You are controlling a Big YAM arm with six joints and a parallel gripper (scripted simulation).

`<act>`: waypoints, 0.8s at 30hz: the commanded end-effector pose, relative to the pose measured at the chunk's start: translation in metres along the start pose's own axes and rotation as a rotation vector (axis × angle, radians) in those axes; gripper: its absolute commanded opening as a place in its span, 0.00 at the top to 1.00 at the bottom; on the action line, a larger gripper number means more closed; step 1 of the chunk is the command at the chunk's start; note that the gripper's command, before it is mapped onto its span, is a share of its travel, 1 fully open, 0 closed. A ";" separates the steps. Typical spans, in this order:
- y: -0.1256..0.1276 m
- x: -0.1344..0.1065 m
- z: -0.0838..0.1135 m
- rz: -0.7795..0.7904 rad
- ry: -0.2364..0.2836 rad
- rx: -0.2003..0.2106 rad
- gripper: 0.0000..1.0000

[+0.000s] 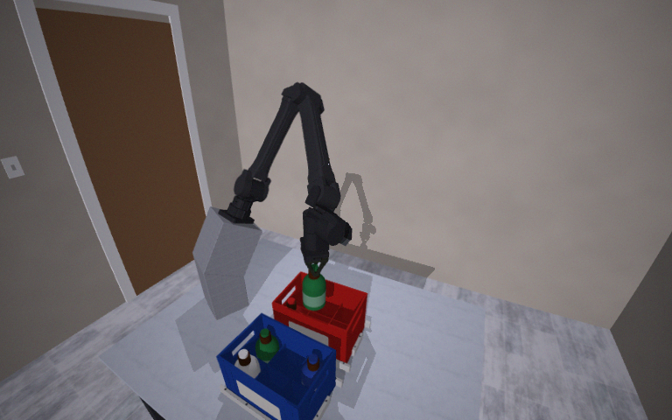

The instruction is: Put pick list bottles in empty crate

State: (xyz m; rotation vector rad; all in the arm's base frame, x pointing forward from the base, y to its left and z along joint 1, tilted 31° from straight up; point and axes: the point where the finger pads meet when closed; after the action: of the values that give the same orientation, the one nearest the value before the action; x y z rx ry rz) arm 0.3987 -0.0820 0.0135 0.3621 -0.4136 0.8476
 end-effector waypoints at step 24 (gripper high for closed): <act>-0.015 0.016 0.014 0.026 -0.016 -0.056 1.00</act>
State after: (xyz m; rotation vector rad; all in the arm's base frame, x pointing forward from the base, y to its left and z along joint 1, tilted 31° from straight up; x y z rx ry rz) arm 0.3988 -0.0820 0.0131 0.3604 -0.4151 0.8481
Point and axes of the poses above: the point where the finger pads meet when closed, its own z axis back along the fingers, its own y axis across the jaws, x = y × z, and after that the axes turned 7 degrees about z, right-handed
